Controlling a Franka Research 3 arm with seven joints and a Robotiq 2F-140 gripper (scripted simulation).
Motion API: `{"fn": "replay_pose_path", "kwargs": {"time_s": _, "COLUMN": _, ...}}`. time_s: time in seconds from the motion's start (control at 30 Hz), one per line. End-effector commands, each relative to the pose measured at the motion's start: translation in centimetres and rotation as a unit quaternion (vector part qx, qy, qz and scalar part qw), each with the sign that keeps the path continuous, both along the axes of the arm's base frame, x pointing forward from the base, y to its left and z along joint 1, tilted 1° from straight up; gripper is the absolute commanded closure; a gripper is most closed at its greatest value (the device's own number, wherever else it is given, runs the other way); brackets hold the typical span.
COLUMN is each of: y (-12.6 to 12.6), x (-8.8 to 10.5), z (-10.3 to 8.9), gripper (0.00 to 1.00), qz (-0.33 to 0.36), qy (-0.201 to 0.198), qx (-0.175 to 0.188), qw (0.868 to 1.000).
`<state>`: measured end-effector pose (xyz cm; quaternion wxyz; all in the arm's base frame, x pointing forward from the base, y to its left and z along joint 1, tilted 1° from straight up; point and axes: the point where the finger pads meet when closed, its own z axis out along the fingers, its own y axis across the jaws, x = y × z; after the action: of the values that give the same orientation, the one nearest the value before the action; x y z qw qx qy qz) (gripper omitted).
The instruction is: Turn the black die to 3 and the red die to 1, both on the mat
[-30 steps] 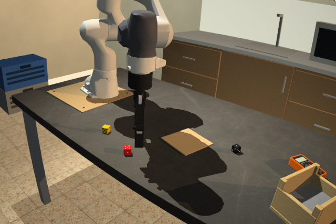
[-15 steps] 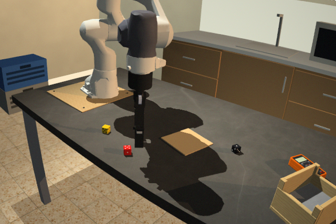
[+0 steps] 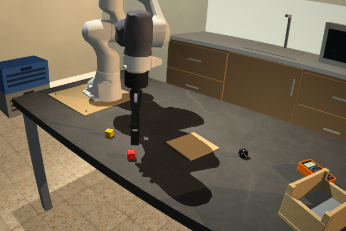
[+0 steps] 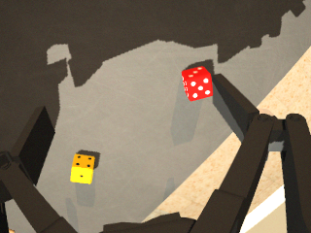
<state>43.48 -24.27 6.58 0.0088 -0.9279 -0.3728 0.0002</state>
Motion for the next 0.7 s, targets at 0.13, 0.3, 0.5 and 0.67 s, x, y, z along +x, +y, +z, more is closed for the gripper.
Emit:
{"fn": "replay_pose_path", "kwargs": {"time_s": 0.13, "y": 0.9, "x": -4.3, "z": 0.2, "gripper": 0.00, "qz": 0.007, "qy": -0.008, "qx": -0.006, "qw": 1.000}}
{"fn": "replay_pose_path", "kwargs": {"time_s": 0.3, "y": 2.0, "x": -8.4, "z": 0.2, "gripper": 0.00, "qz": 0.007, "qy": -0.008, "qx": -0.006, "qw": 1.000}}
{"fn": "replay_pose_path", "kwargs": {"time_s": 0.5, "y": 2.7, "x": -10.9, "z": 0.2, "gripper": 0.00, "qz": 0.007, "qy": -0.008, "qx": -0.006, "qw": 1.000}}
{"fn": "replay_pose_path", "kwargs": {"time_s": 0.67, "y": 2.7, "x": -11.1, "z": 0.2, "gripper": 0.00, "qz": 0.007, "qy": -0.008, "qx": -0.006, "qw": 1.000}}
